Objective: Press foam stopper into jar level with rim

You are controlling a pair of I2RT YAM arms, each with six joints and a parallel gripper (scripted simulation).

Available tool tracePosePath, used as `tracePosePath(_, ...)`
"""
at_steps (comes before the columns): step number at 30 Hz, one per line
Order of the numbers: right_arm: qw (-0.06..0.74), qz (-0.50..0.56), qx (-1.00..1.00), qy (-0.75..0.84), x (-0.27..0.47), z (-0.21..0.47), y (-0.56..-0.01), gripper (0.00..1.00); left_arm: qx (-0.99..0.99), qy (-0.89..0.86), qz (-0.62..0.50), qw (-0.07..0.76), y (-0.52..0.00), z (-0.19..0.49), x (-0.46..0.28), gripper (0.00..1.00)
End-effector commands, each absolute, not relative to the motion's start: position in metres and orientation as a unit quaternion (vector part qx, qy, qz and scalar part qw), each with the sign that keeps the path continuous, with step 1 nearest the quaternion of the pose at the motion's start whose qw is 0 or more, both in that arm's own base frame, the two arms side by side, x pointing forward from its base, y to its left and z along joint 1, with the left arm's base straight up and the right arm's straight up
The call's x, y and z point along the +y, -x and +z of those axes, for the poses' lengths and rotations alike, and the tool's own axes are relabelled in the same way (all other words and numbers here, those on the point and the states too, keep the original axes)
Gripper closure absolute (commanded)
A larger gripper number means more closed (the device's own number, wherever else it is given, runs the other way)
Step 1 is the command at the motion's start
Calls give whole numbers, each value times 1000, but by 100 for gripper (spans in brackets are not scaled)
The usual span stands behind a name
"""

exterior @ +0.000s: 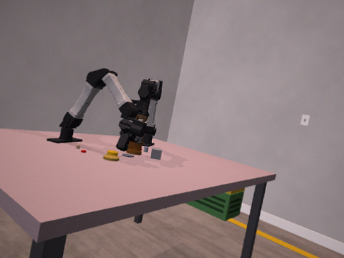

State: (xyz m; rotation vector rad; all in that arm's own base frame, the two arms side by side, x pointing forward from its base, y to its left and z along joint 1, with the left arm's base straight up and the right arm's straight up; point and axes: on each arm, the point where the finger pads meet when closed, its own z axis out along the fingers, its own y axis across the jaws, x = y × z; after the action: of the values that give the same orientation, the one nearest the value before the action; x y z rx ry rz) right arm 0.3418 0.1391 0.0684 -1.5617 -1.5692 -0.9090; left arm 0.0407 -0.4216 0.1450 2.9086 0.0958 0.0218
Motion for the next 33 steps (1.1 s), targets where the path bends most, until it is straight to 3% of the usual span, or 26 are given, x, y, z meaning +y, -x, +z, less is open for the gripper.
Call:
tracePosePath(1,332,-392,-630,582,138,91,-357,36,30,-990,7,137,-38,149,-425,100)
tracePosePath(33,332,-392,-630,582,138,91,-357,36,32,-991,6,128,-38,128,-425,100)
